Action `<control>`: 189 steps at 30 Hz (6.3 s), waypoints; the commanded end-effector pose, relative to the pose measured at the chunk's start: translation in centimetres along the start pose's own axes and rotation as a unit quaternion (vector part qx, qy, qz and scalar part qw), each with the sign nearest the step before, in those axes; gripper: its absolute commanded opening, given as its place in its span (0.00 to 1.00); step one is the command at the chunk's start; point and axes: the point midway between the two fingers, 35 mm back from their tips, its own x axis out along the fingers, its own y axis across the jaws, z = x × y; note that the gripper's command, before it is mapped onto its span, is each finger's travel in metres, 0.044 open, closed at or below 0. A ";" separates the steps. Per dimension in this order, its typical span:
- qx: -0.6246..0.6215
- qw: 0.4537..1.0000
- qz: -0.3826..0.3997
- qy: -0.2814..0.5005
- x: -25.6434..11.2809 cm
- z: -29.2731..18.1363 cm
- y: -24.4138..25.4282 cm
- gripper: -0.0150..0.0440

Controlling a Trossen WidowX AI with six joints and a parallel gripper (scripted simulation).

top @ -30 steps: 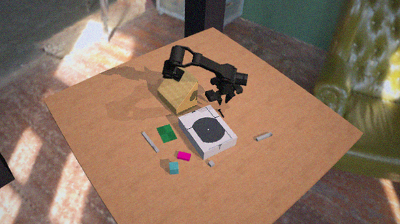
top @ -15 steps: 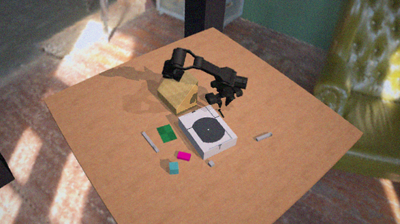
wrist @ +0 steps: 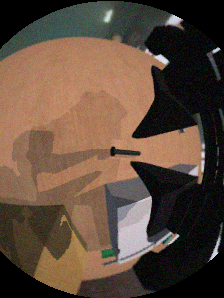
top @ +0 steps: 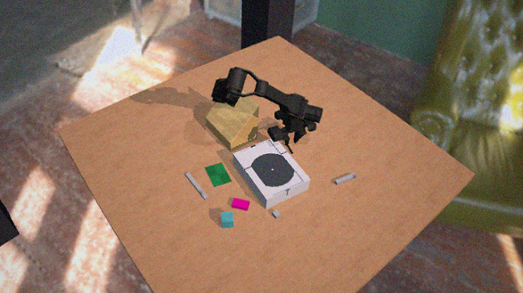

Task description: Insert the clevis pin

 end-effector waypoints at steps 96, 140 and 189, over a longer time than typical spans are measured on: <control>-0.009 1.000 0.006 -0.005 -2.0 1.2 0.2 0.25; -0.009 1.000 0.007 -0.005 3.0 1.6 0.4 0.25; -0.007 0.984 0.006 0.177 3.0 2.7 0.2 0.53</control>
